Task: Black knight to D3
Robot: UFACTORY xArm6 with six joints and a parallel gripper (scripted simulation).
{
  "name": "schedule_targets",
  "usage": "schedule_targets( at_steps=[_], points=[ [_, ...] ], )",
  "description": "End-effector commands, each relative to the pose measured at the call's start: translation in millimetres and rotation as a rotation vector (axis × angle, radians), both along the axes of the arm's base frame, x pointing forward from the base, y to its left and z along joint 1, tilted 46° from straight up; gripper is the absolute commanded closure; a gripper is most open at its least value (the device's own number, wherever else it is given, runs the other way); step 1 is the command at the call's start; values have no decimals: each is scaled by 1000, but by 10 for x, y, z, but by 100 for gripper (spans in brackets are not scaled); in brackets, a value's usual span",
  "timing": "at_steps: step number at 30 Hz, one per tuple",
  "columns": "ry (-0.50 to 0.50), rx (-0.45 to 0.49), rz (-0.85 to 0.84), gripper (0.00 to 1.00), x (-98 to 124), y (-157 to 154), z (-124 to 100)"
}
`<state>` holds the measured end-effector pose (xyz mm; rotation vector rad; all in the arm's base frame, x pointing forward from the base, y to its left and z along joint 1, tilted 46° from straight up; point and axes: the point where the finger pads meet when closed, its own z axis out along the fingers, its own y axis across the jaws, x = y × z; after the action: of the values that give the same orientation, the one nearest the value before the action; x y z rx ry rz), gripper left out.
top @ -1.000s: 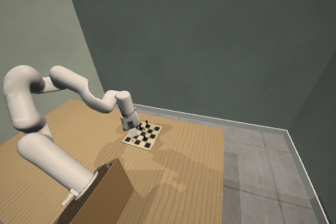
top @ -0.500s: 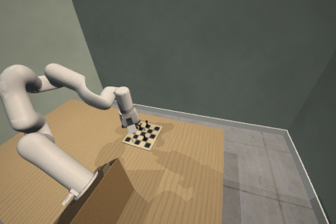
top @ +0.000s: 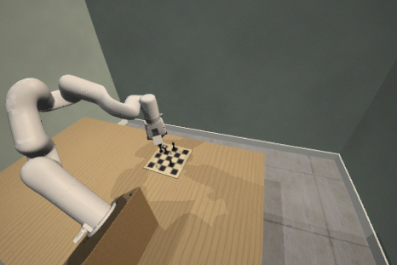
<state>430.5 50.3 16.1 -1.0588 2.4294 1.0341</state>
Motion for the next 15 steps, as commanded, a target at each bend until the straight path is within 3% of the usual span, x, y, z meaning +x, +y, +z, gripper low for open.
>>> schedule_targets(
  at_steps=[1, 15],
  points=[
    [-2, -1, -1, 100, 36, -4, 13],
    [-1, -1, -1, 100, 35, 73, -63]
  ],
)
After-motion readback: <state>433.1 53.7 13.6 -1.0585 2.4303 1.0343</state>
